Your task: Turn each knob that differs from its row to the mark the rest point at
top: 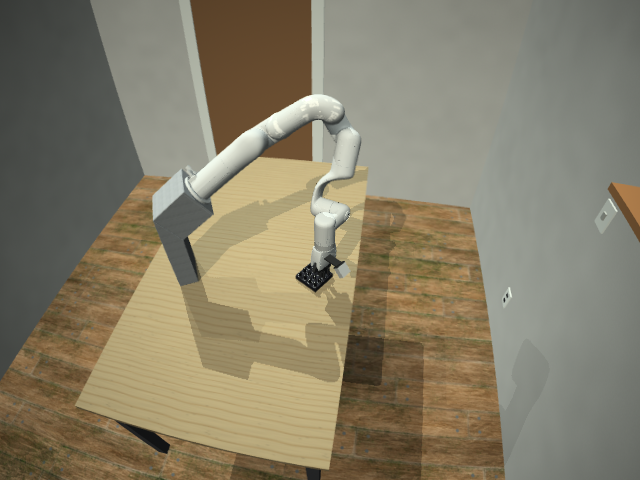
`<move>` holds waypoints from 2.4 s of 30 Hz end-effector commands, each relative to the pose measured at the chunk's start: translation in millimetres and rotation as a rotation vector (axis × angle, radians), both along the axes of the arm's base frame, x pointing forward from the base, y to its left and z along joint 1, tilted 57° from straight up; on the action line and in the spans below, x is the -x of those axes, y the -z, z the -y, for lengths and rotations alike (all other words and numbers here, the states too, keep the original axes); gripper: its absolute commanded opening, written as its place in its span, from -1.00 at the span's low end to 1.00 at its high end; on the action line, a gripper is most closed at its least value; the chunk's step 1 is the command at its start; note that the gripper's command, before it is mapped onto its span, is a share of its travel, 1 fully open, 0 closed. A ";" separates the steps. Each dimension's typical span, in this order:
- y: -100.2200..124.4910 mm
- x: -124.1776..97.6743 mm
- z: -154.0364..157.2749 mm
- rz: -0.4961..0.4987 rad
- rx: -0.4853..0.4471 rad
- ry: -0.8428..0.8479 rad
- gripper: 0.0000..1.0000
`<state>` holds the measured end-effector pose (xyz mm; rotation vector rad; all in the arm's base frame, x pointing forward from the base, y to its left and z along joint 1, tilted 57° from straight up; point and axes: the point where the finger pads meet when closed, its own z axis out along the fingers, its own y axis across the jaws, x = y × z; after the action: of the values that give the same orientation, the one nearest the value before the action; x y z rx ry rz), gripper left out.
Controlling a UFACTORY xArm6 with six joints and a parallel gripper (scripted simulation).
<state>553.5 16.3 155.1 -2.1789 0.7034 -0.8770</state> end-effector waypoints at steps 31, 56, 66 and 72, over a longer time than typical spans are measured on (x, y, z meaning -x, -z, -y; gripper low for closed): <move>1.7 -3.5 -1.2 0.001 0.000 0.001 -0.61; 5.8 -9.1 -4.1 0.001 0.000 0.001 -0.61; 5.8 -9.1 -4.1 0.001 0.000 0.001 -0.61; 5.8 -9.1 -4.1 0.001 0.000 0.001 -0.61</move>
<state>562.5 20.9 148.6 -2.1789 0.7034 -0.8771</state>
